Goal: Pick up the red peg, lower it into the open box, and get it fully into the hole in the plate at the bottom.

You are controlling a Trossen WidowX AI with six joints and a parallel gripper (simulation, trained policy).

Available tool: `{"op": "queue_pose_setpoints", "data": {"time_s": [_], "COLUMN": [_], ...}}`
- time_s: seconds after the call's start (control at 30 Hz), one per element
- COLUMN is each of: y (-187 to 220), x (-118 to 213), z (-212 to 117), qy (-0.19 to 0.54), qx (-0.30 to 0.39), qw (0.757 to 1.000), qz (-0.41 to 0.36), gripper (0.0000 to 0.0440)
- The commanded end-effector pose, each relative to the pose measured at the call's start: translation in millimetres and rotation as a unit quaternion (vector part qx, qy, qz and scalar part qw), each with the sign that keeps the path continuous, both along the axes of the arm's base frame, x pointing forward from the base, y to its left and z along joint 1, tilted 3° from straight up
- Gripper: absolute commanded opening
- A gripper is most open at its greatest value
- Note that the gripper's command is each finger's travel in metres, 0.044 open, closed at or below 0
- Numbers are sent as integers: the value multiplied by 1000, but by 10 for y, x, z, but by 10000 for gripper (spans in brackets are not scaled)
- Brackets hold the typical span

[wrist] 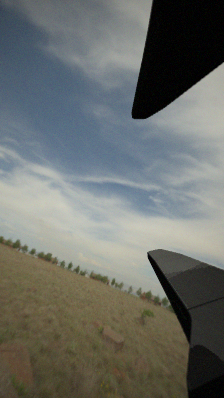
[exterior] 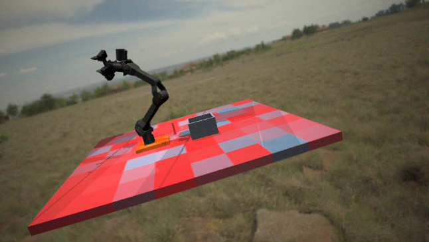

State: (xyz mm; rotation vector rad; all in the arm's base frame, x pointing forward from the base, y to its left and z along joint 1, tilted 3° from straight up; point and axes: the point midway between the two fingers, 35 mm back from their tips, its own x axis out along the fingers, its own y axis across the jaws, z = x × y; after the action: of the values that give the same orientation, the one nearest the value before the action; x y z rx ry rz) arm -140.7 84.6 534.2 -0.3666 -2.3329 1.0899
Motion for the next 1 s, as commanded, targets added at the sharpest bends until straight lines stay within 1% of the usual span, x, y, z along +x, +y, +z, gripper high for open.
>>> {"op": "queue_pose_setpoints", "data": {"time_s": [0.0,0.23,0.47,0.7,0.97], "y": [211,577,897,1156,1369], "x": [-4,102,285,525,841], "z": [-156,-415,-680,-945,-1240], "qy": [2,26,66,120,195], "qx": [-56,-158,-251,-334,-414], "qw": [998,983,953,909,844], "qz": [-31,-95,-159,-219,-281], "gripper": [440,440,440,440,440]}}
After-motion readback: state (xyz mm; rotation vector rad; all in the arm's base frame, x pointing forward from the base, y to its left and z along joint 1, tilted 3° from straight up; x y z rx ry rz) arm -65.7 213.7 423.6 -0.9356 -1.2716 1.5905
